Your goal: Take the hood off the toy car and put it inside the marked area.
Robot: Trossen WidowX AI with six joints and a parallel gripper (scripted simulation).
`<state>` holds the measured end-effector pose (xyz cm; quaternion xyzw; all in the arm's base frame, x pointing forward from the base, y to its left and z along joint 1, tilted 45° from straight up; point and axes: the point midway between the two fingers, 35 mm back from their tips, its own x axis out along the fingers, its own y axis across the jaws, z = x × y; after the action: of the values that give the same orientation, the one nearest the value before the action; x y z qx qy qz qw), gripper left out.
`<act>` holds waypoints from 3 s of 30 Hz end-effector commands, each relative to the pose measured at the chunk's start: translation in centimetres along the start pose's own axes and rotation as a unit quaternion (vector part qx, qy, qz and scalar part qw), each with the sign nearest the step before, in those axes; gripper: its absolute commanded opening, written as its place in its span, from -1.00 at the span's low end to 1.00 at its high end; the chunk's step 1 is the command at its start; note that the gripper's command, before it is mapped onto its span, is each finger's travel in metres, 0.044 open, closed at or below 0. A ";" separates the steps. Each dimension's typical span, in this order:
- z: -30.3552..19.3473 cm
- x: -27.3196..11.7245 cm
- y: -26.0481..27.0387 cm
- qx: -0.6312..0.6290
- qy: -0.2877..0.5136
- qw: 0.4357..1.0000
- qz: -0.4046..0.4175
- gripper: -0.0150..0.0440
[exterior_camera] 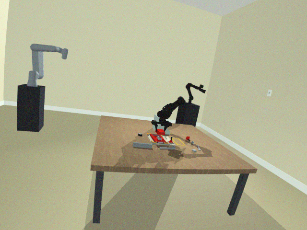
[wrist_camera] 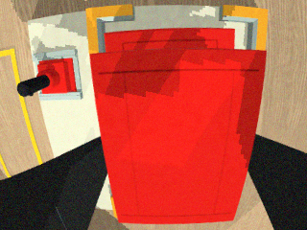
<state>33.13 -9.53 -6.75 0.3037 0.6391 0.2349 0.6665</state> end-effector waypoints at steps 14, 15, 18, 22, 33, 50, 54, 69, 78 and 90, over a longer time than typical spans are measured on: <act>0.7 -1.3 5.8 0.000 -0.005 1.000 -0.008 -0.49; 0.7 -1.3 6.3 0.000 -0.005 1.000 -0.009 -0.49; 0.7 -1.4 8.0 0.000 -0.005 1.000 -0.009 -0.49; 0.5 -1.5 10.2 0.000 -0.006 1.000 -0.010 -0.49; -0.8 -1.6 15.8 -0.002 -0.006 1.000 -0.009 -0.49; -3.3 -1.3 21.7 -0.004 -0.004 1.000 0.001 -0.49; -3.2 -1.1 21.7 -0.004 -0.004 1.000 0.001 -0.49; -3.1 0.3 21.6 -0.004 -0.004 1.000 0.000 -0.49; -3.0 1.1 21.6 -0.004 -0.004 1.000 0.000 -0.49; -3.0 2.2 21.6 -0.004 -0.004 1.000 0.000 -0.49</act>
<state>32.05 7.32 7.24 0.2988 0.6343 0.2360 0.6728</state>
